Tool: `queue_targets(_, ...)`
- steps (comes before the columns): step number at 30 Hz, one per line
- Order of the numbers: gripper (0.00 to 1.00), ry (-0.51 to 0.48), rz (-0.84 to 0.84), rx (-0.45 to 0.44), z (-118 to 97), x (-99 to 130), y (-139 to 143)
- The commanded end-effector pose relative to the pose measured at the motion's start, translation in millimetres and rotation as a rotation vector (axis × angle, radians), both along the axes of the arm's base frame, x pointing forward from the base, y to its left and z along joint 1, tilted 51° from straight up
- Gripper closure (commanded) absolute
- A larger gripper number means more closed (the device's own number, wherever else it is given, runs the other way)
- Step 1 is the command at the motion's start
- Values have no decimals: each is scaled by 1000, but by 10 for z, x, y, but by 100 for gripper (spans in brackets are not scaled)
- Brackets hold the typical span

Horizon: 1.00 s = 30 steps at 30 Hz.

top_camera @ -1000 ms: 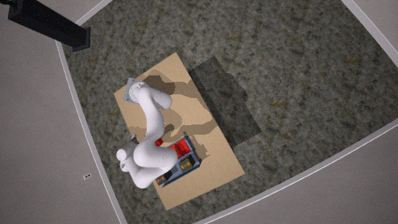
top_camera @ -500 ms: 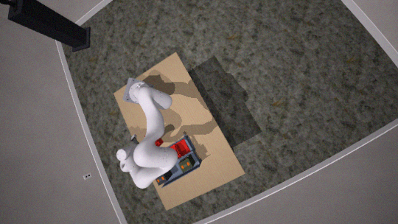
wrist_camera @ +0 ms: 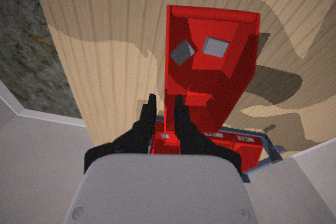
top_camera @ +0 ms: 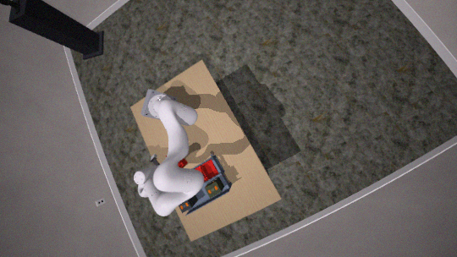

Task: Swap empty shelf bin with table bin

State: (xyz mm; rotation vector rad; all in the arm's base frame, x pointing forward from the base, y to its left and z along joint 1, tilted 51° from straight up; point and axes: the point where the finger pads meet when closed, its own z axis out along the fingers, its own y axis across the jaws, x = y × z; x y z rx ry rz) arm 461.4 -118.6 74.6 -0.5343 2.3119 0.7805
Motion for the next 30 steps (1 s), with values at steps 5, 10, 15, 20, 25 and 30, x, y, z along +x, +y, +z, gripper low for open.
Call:
queue_targets(5,74,-1,-1,-1,3,3,-6)
queue_targets(10,74,-1,-1,-1,1,4,-4)
queue_targets(15,74,-1,-1,-1,-11,13,9)
queue_targets(20,74,-1,-1,-1,-38,32,36)
queue_targets(25,74,-1,-1,-1,-60,47,59)
queue_targets(30,74,-1,-1,-1,-105,79,106)
